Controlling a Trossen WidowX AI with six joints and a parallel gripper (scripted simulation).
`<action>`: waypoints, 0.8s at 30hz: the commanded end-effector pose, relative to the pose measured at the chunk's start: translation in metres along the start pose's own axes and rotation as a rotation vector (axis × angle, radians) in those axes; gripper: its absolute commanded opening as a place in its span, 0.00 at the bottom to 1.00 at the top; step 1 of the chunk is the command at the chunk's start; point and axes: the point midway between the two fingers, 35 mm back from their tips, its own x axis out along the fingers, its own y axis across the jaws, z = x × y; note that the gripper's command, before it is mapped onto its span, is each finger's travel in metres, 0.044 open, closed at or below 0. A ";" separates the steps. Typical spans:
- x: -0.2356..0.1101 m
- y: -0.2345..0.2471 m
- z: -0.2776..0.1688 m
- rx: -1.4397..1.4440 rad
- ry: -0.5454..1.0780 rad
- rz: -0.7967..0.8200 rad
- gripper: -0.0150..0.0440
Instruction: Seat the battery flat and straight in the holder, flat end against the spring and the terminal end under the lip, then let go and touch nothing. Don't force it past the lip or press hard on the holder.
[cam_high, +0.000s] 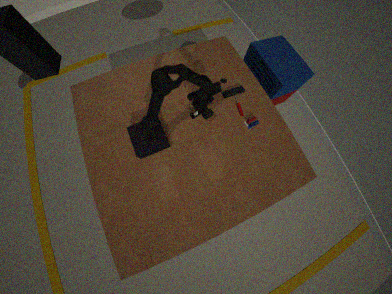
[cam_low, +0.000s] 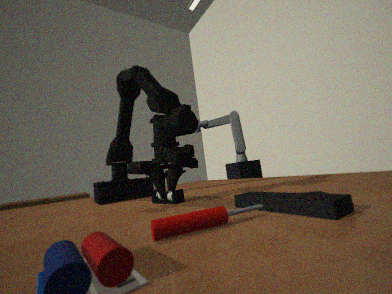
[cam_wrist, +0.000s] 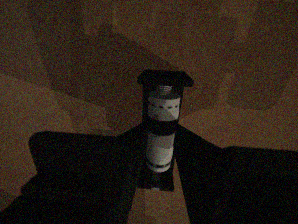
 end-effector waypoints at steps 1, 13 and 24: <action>0.001 0.001 0.001 -0.003 -0.024 0.004 0.39; 0.001 0.001 -0.004 -0.004 -0.037 0.001 0.39; 0.002 0.001 -0.011 -0.004 -0.044 -0.001 0.39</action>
